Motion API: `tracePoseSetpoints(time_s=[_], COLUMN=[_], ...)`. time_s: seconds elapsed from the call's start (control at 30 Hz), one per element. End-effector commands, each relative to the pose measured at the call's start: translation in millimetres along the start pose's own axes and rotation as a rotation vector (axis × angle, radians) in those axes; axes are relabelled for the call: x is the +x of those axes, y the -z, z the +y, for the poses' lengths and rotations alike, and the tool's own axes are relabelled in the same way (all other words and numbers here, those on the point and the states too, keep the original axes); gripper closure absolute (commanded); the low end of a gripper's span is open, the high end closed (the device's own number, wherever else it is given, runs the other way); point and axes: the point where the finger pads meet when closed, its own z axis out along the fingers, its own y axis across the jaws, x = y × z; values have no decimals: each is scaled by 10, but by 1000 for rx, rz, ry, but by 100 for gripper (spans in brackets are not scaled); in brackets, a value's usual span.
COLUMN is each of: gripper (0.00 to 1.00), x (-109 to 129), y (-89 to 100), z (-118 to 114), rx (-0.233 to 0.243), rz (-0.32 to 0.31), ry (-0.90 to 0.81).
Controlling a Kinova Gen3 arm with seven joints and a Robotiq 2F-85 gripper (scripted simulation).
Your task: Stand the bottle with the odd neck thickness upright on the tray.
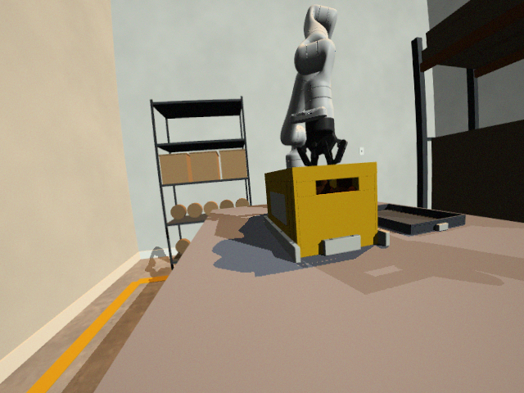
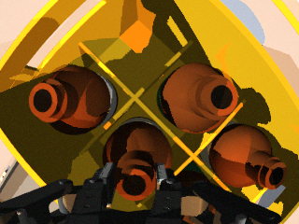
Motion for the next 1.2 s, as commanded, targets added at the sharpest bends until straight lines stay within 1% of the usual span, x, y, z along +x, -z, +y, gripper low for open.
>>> tracePoseSetpoints(time_s=[0.0,0.23,0.27,1.17], gripper=[100,100,36,36], x=[0,0,0,0], y=[-2,-2,-2,-2], z=[-1,-1,-1,-1], rx=[0,0,0,0], rz=[0,0,0,0], ry=[0,0,0,0])
